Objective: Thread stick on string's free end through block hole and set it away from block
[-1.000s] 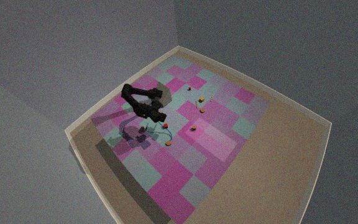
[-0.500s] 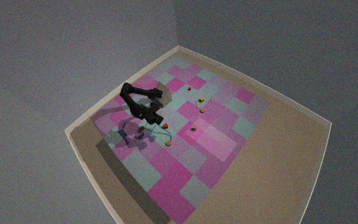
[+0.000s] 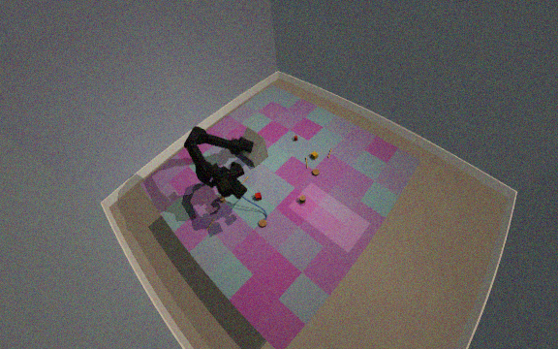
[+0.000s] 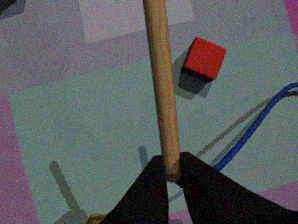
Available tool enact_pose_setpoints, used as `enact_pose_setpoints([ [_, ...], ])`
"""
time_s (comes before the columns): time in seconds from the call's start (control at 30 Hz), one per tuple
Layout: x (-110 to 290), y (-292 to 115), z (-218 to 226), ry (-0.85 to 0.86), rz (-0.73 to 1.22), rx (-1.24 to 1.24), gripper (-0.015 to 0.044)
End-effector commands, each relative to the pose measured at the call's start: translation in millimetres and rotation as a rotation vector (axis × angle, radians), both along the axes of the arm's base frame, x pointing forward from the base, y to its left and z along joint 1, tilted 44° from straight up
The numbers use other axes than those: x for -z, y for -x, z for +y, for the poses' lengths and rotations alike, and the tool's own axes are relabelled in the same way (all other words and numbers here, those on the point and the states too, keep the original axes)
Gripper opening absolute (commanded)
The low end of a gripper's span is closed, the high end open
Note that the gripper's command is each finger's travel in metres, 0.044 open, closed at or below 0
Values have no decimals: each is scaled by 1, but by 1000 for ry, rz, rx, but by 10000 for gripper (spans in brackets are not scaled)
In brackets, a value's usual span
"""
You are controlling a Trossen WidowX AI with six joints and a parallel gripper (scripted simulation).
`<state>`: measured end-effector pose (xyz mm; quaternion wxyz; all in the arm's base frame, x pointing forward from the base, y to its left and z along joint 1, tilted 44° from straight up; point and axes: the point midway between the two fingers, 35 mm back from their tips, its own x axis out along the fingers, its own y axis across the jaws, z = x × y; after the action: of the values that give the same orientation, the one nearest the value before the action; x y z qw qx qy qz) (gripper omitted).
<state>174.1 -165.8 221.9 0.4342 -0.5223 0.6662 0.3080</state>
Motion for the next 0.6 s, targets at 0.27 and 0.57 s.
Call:
enact_pose_setpoints([
  [0.27,-12,4,-8,21,-77,70,0],
  [0.57,-22,5,-18,38,-159,159,0],
])
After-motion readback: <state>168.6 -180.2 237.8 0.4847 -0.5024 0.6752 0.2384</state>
